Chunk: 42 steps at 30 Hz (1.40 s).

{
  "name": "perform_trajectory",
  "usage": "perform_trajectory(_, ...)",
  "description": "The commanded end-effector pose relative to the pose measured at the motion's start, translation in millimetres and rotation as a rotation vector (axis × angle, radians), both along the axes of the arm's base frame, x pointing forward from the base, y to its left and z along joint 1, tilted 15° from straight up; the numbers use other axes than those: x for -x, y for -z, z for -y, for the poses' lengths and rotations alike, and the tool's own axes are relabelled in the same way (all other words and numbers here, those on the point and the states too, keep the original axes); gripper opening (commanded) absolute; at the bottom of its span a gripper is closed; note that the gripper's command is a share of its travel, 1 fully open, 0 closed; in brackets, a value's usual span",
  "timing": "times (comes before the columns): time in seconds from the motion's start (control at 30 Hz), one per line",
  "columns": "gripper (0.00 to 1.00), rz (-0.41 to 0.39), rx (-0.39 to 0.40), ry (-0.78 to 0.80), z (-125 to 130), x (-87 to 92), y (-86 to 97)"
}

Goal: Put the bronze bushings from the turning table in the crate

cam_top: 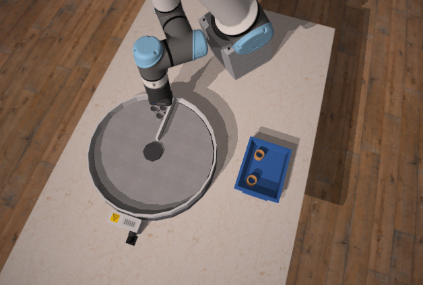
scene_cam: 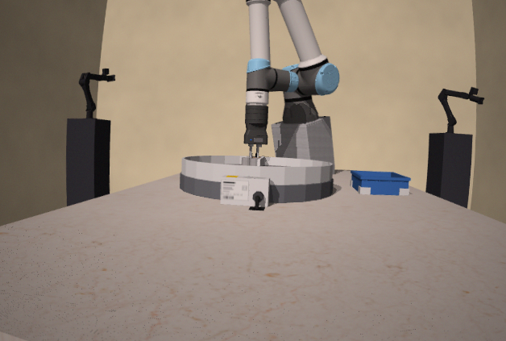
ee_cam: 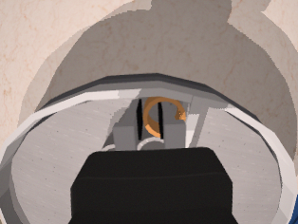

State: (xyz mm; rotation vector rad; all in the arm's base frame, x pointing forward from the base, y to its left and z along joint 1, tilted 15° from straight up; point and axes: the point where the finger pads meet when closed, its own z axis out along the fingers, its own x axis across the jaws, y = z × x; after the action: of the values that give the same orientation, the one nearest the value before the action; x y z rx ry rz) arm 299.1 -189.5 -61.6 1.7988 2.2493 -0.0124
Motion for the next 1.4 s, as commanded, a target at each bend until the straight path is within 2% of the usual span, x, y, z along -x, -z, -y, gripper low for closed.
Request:
perform_trajectory(0.0,0.4,0.001,0.001,0.0,0.2,-0.2,-0.2)
perform_trajectory(0.03,0.0,0.001,0.001,0.0,0.2,-0.2,-0.3)
perform_trajectory(1.37,0.0,0.001,0.003,0.0,1.0,-0.4,-0.7)
